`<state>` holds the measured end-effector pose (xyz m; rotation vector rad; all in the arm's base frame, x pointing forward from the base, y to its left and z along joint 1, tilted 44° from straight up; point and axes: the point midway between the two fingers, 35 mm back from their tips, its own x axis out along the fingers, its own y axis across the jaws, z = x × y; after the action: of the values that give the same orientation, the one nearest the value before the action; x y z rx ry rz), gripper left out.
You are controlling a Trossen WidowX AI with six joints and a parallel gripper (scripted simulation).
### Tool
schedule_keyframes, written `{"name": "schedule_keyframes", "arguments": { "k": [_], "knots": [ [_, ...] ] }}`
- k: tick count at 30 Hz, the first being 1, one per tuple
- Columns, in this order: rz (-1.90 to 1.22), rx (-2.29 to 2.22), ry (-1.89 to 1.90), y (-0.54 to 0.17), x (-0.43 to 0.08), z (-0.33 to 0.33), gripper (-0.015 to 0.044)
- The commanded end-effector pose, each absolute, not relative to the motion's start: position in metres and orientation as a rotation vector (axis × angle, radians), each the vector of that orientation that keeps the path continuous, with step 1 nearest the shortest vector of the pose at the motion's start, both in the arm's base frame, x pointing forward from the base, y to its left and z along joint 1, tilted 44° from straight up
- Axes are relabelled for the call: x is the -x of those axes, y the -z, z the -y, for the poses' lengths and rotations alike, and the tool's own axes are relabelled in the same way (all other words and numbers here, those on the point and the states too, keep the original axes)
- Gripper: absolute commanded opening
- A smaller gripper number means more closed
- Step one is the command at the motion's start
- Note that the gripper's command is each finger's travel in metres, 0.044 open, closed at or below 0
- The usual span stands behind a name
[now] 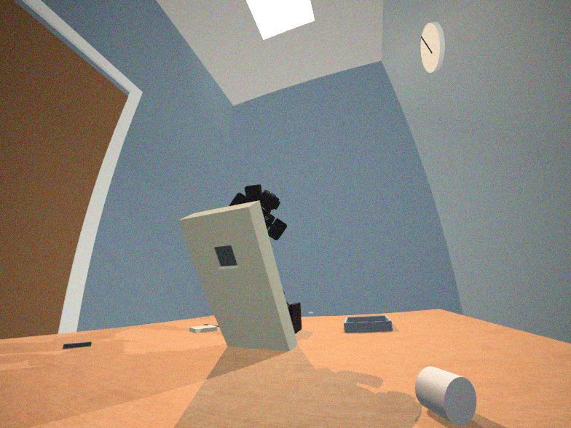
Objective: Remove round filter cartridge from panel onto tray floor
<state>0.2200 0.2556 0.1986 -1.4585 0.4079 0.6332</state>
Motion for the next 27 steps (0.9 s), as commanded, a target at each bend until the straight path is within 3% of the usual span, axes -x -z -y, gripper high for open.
{"name": "schedule_keyframes", "arguments": {
  "k": [1,27],
  "knots": [
    [-0.434,2.668,-0.535,-0.1792,-0.2383,-0.2187,0.0090],
    [-0.442,2.758,-0.537,-0.1756,-0.2451,-0.2160,0.0090]
  ]
}}
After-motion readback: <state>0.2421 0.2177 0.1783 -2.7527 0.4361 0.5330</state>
